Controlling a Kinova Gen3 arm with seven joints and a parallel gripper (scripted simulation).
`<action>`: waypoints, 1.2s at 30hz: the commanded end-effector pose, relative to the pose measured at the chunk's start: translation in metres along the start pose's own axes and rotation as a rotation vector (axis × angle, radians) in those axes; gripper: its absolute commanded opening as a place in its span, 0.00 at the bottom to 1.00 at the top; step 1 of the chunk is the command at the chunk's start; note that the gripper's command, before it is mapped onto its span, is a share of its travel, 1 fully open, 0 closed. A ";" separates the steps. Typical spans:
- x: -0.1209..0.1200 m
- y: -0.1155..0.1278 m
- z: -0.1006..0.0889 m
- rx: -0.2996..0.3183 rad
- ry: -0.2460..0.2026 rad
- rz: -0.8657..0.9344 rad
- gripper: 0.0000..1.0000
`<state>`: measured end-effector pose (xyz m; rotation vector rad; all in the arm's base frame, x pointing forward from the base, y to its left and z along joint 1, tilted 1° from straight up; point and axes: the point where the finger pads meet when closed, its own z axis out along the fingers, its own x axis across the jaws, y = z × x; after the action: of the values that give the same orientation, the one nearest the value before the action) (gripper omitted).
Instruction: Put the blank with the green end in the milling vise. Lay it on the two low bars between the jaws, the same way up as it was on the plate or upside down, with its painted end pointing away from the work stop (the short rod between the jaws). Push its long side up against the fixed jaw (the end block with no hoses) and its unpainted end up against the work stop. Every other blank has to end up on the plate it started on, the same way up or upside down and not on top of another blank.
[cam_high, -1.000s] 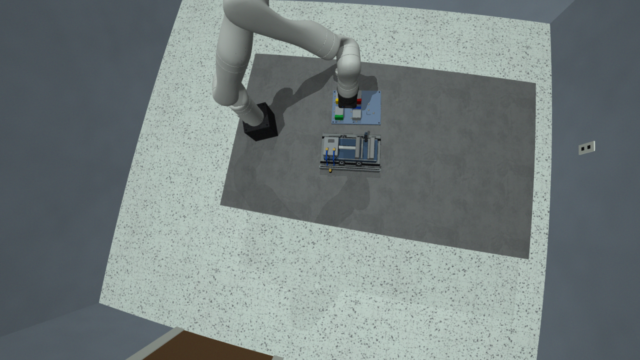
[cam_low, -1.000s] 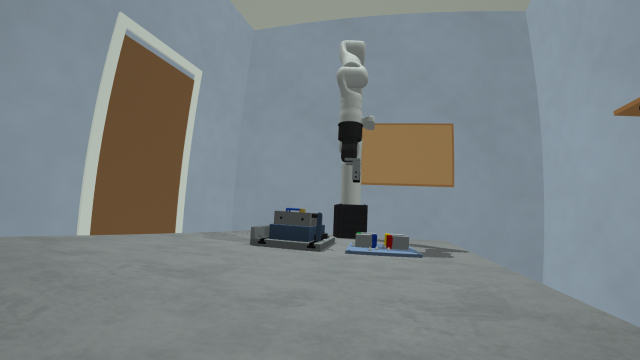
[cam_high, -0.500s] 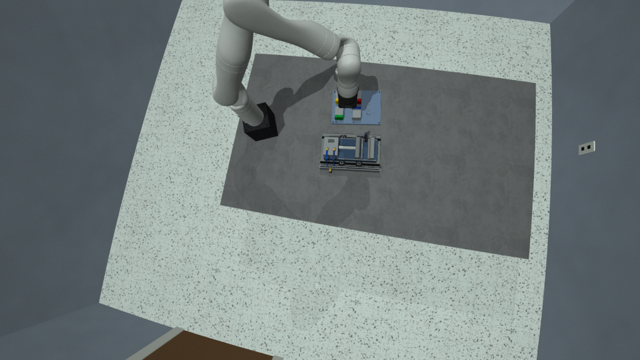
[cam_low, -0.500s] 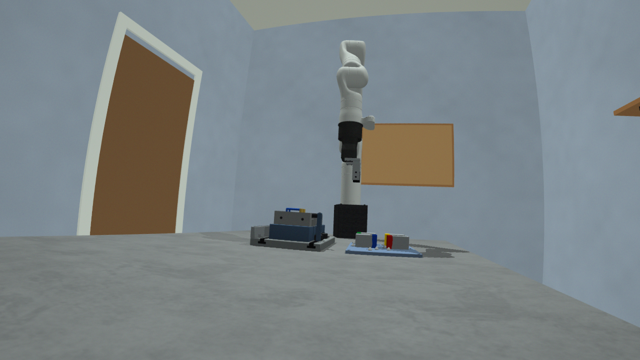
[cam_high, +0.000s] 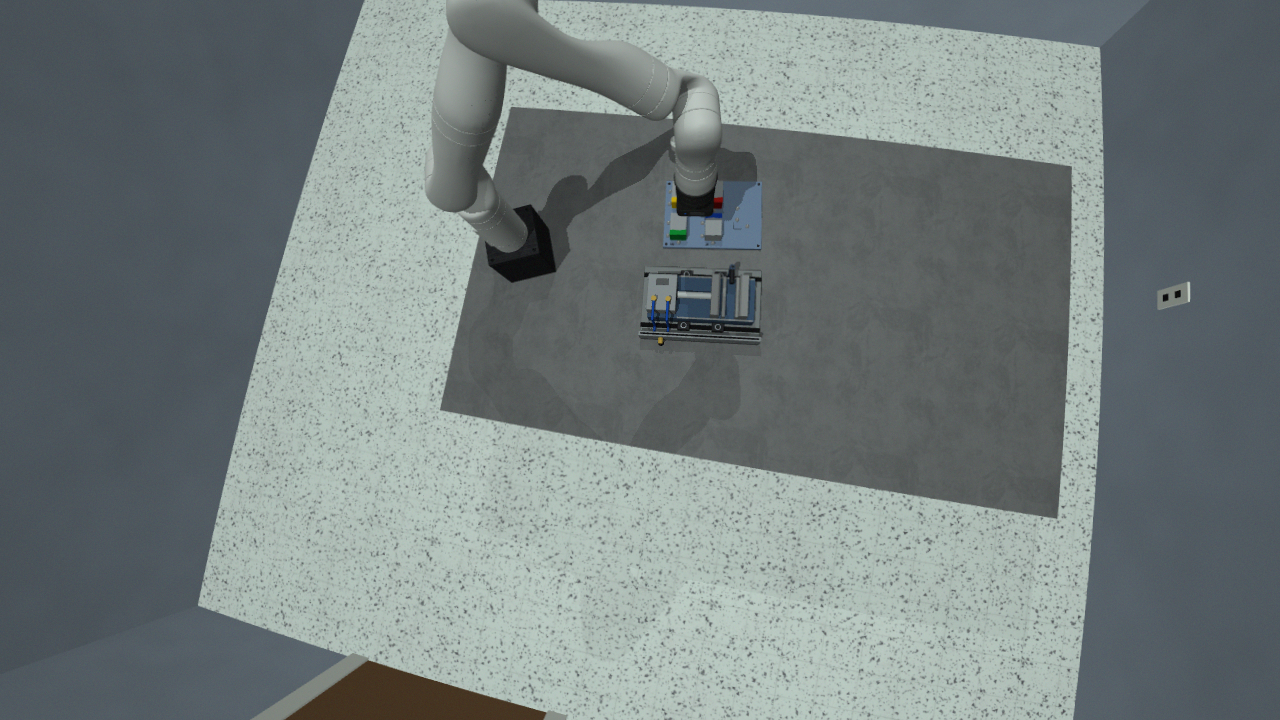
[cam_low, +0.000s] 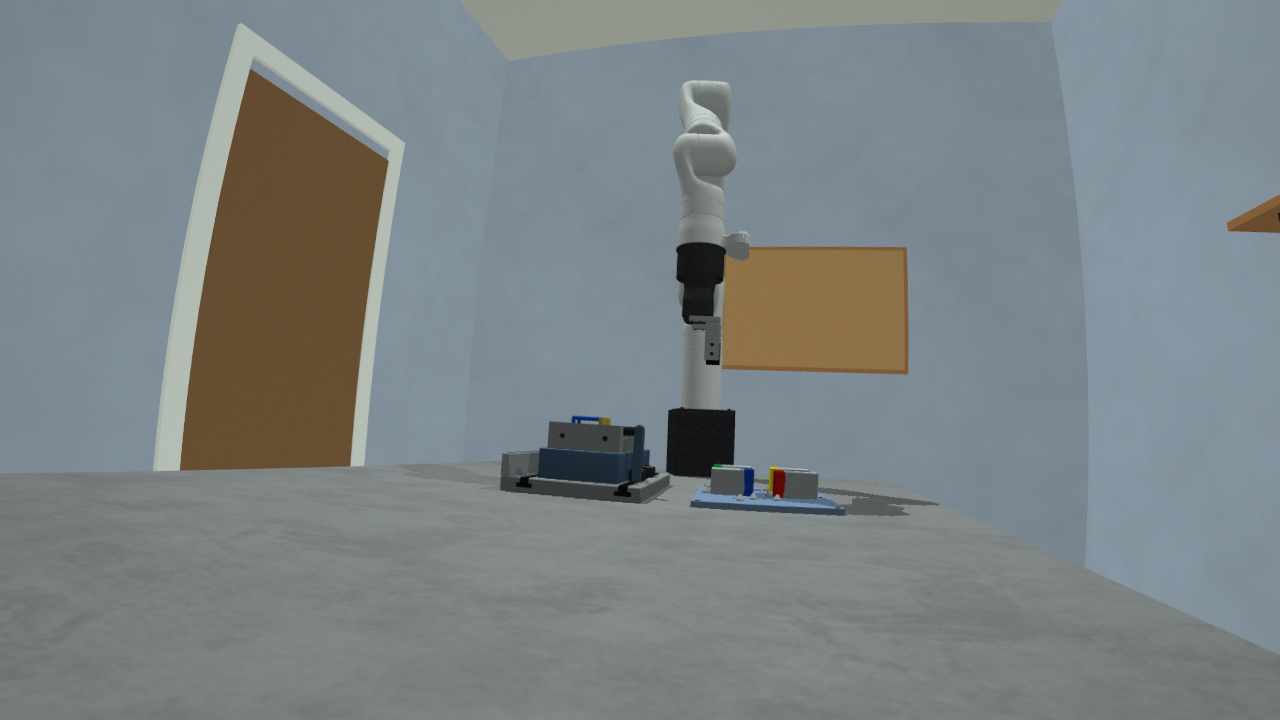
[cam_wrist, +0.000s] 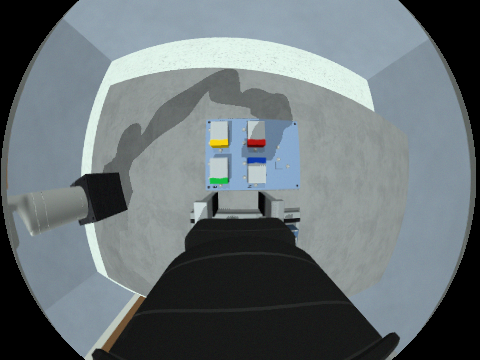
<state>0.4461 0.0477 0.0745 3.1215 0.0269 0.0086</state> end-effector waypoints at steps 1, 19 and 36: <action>0.001 0.000 -0.001 0.000 0.002 0.000 1.00; 0.000 -0.001 0.023 0.000 0.002 0.000 1.00; 0.002 -0.003 0.063 0.001 0.011 0.000 1.00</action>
<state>0.4501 0.0494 0.0159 3.1234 0.0272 0.0346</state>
